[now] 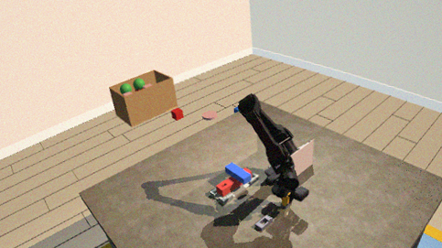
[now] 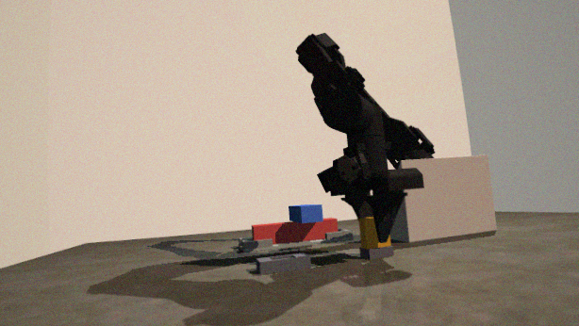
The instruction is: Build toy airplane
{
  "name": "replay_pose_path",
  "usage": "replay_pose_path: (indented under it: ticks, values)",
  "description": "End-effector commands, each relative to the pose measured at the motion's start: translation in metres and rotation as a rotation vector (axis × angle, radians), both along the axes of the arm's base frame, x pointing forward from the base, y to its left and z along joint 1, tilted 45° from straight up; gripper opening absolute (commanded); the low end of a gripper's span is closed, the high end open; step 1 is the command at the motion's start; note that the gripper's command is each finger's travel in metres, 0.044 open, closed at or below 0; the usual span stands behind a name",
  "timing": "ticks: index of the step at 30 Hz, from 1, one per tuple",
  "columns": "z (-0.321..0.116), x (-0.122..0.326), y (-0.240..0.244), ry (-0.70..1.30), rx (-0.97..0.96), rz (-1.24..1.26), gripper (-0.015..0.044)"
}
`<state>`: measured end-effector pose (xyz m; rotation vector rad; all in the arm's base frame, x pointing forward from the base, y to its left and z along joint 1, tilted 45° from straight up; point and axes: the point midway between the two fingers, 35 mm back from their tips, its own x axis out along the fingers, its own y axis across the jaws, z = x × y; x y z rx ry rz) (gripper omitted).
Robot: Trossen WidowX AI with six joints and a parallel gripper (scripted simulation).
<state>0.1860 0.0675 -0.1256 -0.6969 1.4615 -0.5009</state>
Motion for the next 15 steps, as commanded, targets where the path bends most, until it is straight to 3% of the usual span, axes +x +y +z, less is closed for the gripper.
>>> replay_pose_path:
  ticks: [1, 10, 15]
  values:
    - [0.0, 0.0005, -0.0005, 0.0, -0.003, 0.005, 0.0099]
    - [0.0, 0.0005, -0.0005, 0.0, -0.003, 0.005, 0.0]
    - [0.0024, 0.0055, 0.0086, -0.023, 0.019, 0.025, 0.0]
